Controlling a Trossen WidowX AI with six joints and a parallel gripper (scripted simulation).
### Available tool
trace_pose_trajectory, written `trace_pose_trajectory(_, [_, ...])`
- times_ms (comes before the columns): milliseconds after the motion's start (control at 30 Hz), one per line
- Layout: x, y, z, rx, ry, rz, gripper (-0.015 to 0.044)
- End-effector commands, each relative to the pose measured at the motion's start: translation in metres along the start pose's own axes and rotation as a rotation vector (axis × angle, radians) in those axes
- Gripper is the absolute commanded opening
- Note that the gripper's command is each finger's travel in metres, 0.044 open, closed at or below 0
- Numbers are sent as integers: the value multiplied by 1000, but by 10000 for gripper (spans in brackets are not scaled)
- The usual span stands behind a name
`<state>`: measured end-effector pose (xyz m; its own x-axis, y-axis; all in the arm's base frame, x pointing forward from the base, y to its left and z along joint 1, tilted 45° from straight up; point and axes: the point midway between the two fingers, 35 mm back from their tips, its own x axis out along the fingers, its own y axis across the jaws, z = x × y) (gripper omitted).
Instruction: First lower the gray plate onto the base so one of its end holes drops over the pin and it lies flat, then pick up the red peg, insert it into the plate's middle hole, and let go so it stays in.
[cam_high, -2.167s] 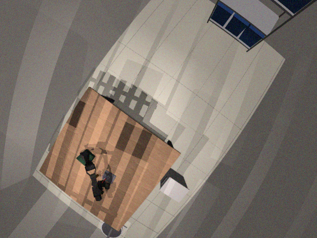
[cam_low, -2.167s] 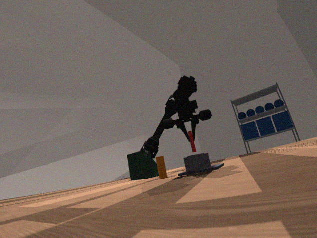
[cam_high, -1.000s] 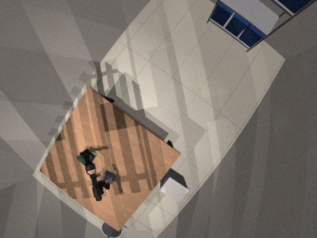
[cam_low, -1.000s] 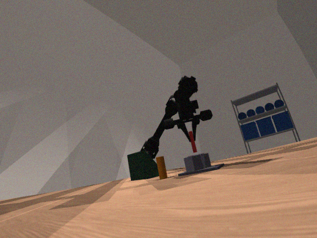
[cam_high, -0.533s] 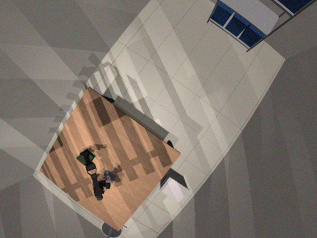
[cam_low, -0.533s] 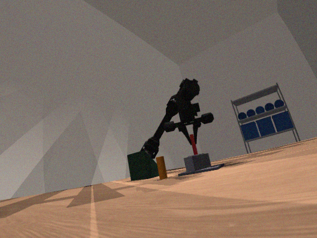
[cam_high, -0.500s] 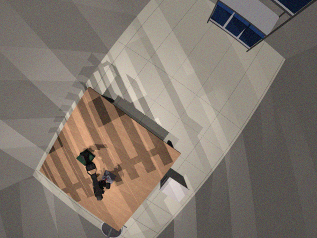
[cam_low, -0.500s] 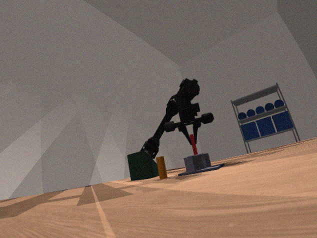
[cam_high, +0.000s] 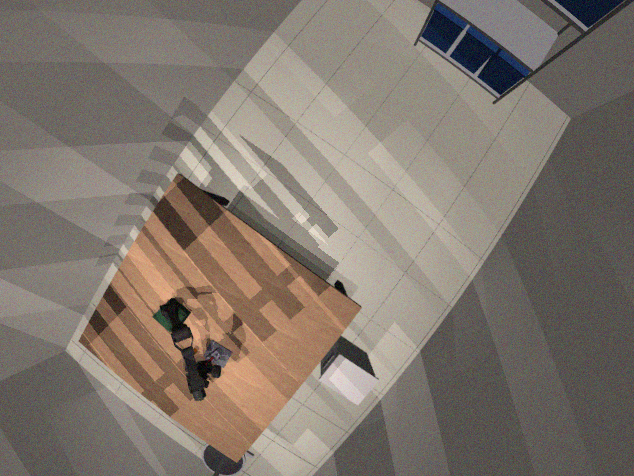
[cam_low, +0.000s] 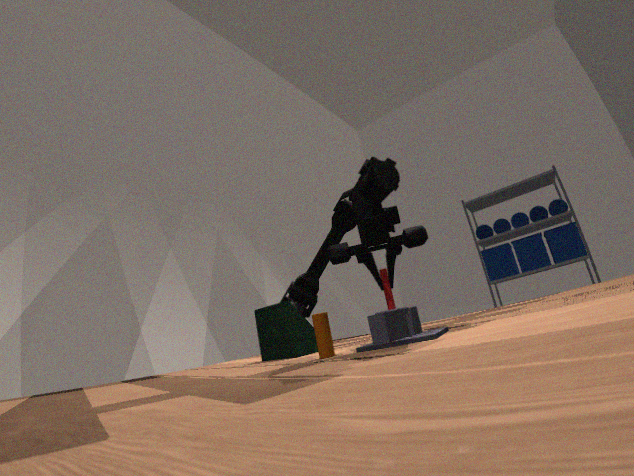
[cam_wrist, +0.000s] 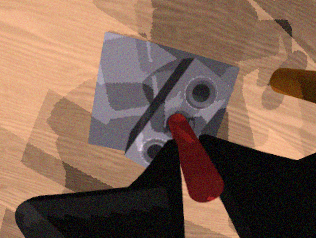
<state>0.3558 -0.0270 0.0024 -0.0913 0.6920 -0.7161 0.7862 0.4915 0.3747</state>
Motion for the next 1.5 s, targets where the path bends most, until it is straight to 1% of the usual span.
trace_pose_trajectory(0, [1,0,-1,1,1,0,0])
trace_pose_trajectory(1100, [2,1,-2,-3,-1,-3,0])
trace_pose_trajectory(1267, [2,1,-2,-3,-1,-3,131])
trace_pose_trajectory(1300, [2,1,-2,-3,-1,-3,150])
trace_pose_trajectory(1467, [2,1,-2,-3,-1,-3,150])
